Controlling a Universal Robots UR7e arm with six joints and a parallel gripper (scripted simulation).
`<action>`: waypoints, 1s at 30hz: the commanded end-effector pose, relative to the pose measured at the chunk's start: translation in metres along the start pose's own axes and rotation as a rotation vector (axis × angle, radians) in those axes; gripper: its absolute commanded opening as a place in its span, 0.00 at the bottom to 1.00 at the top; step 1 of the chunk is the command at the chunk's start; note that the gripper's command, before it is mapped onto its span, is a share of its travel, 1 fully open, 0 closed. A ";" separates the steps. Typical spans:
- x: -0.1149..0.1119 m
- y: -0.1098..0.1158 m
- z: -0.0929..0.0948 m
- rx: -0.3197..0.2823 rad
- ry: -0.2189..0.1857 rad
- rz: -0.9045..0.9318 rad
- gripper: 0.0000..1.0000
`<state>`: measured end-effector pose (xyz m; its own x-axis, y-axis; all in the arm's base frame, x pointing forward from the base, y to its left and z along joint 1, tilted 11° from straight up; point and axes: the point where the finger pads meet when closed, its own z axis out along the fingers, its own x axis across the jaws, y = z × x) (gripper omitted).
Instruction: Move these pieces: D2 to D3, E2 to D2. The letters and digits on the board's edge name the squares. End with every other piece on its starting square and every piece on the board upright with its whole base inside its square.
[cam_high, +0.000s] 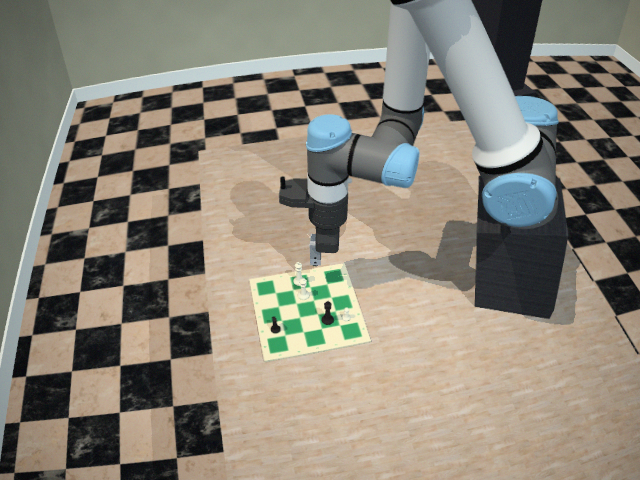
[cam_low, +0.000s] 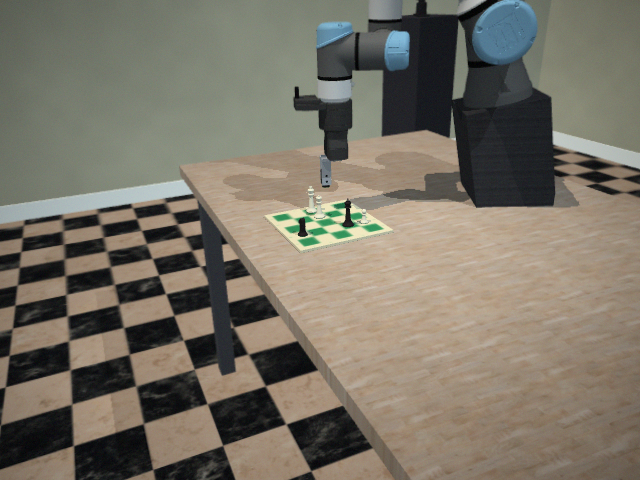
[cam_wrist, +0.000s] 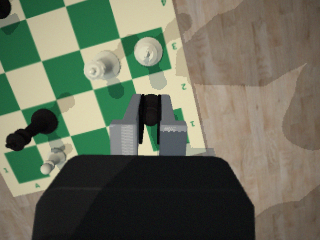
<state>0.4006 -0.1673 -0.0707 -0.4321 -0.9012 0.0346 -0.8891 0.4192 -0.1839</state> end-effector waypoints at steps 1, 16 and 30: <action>0.000 0.000 -0.020 -0.002 0.000 0.000 0.00; 0.000 0.000 -0.041 -0.002 0.000 0.000 0.00; 0.000 0.000 -0.042 -0.002 0.000 -0.003 0.00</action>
<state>0.3944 -0.1630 -0.0300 -0.4319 -0.9013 0.0339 -0.8895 0.4194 -0.1810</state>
